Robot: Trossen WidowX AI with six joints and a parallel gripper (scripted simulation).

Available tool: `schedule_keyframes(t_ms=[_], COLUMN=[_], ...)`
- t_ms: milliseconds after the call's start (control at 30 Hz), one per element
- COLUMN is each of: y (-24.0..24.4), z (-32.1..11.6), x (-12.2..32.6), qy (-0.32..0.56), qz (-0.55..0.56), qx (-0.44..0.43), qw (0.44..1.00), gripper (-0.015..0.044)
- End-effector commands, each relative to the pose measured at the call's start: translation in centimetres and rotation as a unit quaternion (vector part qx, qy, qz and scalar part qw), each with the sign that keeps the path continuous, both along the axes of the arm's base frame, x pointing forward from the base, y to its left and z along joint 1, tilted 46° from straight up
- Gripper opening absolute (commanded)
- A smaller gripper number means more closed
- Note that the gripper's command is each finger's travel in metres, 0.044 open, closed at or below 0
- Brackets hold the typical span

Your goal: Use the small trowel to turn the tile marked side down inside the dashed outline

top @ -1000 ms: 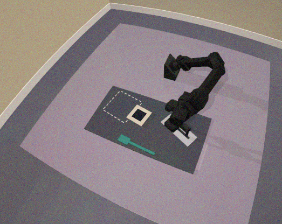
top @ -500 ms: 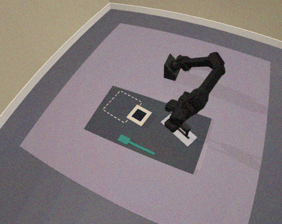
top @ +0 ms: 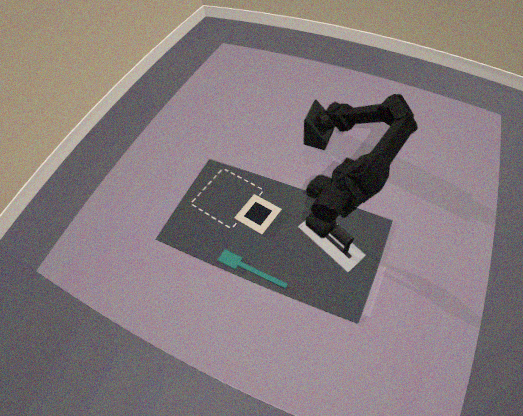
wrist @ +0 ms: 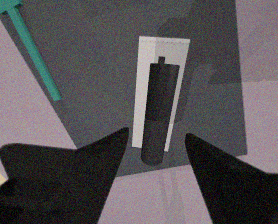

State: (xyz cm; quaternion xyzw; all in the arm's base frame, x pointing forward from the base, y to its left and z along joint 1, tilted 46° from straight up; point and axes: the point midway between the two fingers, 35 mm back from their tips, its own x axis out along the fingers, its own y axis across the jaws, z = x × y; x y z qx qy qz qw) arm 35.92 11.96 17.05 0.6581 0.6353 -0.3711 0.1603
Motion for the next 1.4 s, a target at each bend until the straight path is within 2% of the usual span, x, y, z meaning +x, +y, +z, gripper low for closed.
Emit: schedule_keyframes(t_ms=[0,100,300,733,1033,1367], y=[-0.2,-0.7,-0.9,0.2,0.3,0.4], z=[0.2,0.6,1.0,0.7,0.1,-0.4], x=[-0.1,0.1,-0.1,-1.3,-1.7,-2.0], qy=[0.001,-0.001,-0.017,-0.173,-0.282,-0.392], qz=[0.005,-0.002,0.013,0.144,0.238,0.338], qx=[-0.002,0.0,-0.005,-0.045,-0.073,-0.107], qw=[1.0,1.0,1.0,0.973,0.927,0.849], gripper=[0.027,0.03,0.03,0.03,0.03,0.03])
